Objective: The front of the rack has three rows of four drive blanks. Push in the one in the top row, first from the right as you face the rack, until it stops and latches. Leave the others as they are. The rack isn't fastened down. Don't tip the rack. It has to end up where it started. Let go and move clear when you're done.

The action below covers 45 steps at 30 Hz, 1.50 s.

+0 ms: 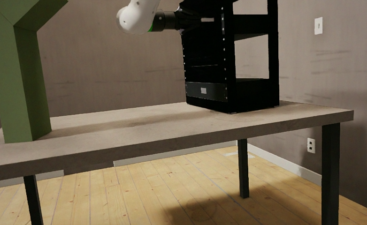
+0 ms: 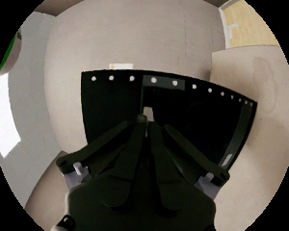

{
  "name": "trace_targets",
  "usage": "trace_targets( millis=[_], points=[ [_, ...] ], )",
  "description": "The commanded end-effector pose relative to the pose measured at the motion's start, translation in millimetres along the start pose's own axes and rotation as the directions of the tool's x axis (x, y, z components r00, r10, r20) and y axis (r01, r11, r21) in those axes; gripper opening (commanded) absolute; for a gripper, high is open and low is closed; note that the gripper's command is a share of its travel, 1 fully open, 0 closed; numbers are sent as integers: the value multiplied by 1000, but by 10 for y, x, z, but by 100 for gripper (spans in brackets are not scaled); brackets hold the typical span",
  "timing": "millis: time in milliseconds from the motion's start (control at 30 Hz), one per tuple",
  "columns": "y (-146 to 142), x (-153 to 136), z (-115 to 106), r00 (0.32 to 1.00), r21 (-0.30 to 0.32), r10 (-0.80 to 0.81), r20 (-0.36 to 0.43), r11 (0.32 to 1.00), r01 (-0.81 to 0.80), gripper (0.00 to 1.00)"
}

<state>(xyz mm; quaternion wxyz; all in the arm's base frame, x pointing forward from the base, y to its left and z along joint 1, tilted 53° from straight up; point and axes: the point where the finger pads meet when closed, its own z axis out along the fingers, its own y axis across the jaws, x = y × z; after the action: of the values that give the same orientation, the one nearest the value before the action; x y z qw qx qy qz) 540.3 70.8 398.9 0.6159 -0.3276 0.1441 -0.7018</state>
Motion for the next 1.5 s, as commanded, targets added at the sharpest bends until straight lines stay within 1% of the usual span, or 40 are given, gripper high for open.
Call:
trace_targets(
  millis=[0,867,1000,1333,1400,1467],
  points=[
    [-6,0,1,1000,1,0,0,1000,0,10],
    [-6,0,-14,1000,1,0,0,1000,0,10],
    [-5,0,-135,1000,1,0,0,1000,0,10],
    [-5,0,-686,1000,1,0,0,1000,0,10],
    [-5,0,-686,1000,1,0,0,1000,0,10],
    [-5,0,-756,1000,1,0,0,1000,0,10]
  ],
)
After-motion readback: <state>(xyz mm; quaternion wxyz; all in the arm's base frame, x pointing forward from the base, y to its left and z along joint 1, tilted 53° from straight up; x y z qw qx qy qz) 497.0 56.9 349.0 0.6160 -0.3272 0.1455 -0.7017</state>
